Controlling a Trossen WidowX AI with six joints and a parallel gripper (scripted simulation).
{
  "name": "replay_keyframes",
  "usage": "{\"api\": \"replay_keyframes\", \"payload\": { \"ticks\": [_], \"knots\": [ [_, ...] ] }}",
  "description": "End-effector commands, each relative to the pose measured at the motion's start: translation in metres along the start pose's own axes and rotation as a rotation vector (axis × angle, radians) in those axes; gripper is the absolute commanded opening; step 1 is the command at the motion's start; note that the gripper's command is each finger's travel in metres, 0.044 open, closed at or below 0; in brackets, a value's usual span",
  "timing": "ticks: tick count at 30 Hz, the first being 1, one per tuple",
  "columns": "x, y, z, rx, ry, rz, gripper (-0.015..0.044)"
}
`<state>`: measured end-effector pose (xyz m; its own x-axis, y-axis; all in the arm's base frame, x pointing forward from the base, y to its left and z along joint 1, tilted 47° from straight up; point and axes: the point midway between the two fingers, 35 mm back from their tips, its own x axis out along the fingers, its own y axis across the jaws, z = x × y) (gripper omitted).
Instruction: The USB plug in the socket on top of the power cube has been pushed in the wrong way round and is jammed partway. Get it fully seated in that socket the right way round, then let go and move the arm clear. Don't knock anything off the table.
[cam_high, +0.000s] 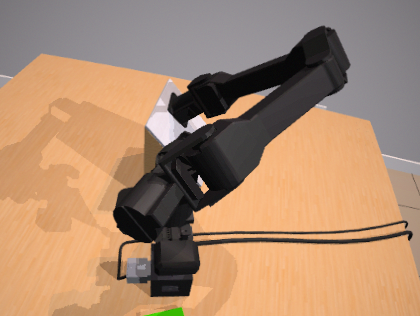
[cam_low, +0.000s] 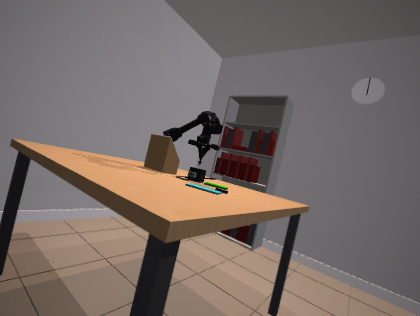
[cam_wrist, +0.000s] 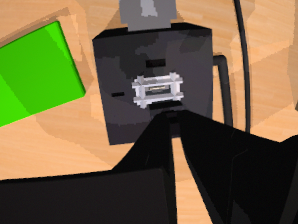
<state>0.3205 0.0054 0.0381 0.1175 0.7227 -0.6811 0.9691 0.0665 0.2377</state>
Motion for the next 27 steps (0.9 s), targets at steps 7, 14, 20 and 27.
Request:
{"api": "replay_keyframes", "payload": {
  "ticks": [7, 14, 20, 27],
  "knots": [
    [0.0009, -0.0007, -0.0004, -0.202, 0.001, -0.003, 0.0],
    [0.001, -0.0007, -0.0004, -0.389, 0.002, -0.002, 0.0],
    [0.001, -0.0007, -0.0004, -0.545, 0.002, -0.002, 0.0],
    [0.001, -0.0007, -0.0004, -0.729, 0.002, -0.002, 0.0]
  ]
}}
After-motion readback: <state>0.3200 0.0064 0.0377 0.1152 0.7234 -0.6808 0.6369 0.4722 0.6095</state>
